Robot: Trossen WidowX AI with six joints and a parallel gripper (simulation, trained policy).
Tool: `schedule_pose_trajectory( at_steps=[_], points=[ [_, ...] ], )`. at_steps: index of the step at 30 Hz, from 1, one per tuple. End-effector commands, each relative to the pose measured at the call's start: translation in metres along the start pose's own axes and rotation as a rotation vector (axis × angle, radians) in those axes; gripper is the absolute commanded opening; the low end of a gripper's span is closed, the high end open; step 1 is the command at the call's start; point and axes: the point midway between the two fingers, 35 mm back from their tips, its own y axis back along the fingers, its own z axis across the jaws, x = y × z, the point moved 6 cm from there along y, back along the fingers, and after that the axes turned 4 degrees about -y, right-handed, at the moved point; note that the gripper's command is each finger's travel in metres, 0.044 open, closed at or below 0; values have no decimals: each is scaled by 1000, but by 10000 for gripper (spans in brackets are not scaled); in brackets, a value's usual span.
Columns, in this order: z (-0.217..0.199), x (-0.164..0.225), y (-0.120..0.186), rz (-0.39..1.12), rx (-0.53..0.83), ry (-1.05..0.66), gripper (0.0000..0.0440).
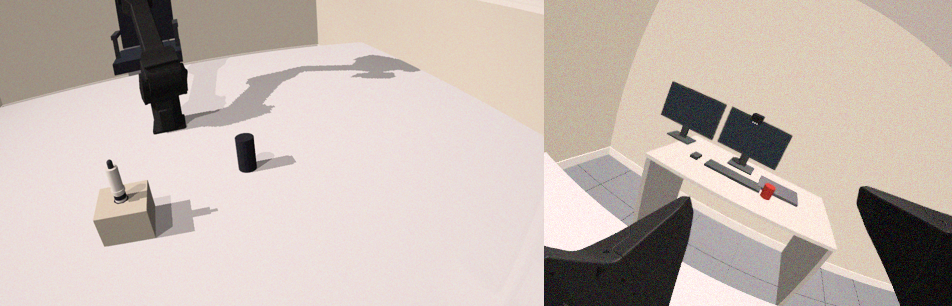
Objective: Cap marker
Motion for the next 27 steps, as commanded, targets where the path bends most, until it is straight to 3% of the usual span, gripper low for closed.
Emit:
schedule_pose_trajectory(
  at_steps=[1,7,9,27],
  points=[
    [1,-1,0,-1,-2,2,374],
    [8,-6,-3,-19,-10,16,221],
    [10,-8,-4,-28,-11,23,195],
    [28,-20,-11,-94,-46,73,238]
  ],
)
